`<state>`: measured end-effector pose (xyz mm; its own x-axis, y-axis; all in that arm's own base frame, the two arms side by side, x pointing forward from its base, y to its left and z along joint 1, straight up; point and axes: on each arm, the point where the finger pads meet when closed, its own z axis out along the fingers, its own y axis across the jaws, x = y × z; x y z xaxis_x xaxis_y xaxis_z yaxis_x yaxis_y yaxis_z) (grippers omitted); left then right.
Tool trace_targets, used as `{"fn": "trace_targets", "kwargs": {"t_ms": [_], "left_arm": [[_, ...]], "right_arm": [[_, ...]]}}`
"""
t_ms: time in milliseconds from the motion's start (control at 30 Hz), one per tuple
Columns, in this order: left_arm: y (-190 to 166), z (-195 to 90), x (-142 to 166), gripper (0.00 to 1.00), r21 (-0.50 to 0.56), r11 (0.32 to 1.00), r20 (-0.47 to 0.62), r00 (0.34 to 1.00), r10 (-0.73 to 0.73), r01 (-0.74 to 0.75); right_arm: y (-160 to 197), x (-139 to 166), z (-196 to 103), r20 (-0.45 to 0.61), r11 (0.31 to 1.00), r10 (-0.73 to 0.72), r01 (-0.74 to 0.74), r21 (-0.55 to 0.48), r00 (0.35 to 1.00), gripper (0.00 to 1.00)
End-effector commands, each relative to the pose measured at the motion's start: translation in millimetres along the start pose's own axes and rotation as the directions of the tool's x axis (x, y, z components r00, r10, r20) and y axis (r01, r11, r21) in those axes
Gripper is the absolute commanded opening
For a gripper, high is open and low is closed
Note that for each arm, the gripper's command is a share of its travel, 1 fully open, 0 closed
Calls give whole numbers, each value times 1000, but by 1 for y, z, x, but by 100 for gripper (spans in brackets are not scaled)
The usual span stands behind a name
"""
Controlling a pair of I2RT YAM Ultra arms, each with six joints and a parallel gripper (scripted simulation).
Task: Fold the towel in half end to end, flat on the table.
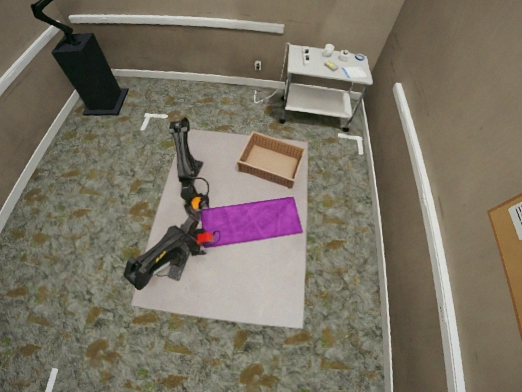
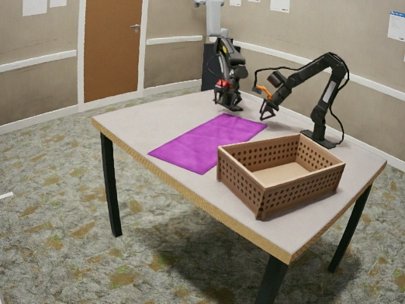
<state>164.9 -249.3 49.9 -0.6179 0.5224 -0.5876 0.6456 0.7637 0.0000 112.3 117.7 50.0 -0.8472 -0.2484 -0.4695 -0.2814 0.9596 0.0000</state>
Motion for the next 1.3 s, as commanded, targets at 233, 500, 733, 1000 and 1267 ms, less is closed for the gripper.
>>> {"fn": "trace_targets", "kwargs": {"t_ms": [233,500,733,1000,1267], "left_arm": [[-1,-1,-4,100,3,1000,10,1000,-3,3],[-1,-1,-4,100,3,1000,10,1000,-3,3],[-2,-10,-16,34,16,997,31,997,76,-77],[-4,0,-15,34,10,998,22,998,66,-66],[1,12,9,34,-2,997,-18,997,75,-75]], "right_arm": [[1,-2,-1,5,1000,3,-3,-4,1000,100],[1,-2,-1,5,1000,3,-3,-4,1000,100],[2,-6,-7,13,994,109,-109,12,994,34],[-3,-3,4,30,993,119,-119,5,992,34],[-3,3,12,23,994,105,-106,17,994,34]]}}
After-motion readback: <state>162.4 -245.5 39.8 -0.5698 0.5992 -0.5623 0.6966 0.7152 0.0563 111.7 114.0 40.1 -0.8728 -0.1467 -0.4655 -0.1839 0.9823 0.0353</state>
